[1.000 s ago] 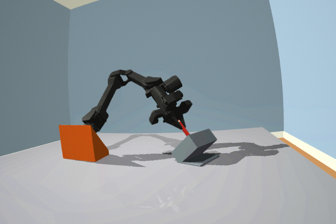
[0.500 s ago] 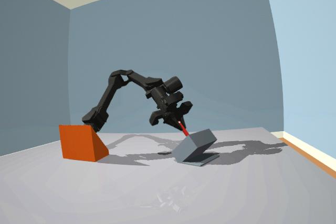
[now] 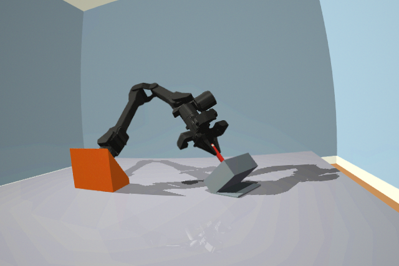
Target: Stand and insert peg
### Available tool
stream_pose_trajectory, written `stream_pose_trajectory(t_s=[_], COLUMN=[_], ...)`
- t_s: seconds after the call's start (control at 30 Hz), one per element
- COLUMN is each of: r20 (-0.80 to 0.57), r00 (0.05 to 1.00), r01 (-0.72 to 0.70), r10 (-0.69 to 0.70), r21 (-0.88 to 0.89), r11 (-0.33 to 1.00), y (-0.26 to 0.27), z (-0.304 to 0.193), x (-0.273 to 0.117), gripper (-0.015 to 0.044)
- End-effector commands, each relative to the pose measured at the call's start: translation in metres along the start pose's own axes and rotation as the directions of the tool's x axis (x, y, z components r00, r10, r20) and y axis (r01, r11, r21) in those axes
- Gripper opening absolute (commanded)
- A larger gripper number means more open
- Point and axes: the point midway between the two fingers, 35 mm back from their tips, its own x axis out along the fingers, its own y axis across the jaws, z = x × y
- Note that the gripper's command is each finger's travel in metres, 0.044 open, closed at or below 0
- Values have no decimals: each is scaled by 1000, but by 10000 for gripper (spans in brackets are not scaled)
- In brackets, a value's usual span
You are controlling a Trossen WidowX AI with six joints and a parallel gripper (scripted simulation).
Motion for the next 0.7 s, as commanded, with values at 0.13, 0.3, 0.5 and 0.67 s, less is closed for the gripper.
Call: stream_pose_trajectory(t_s=[0.13,0.3,0.5,0.67], r20=[-1,-1,-1,-1], r00=[1000,1000,1000,1000], r01=[0,0,0,0], r10=[0,0,0,0], r21=[-2,-2,-2,-2], r11=[1000,1000,1000,1000], y=[-2,-3,-3,-4], z=[-1,-1,0,0], x=[3,4,6,8], gripper=[0,0,0,0])
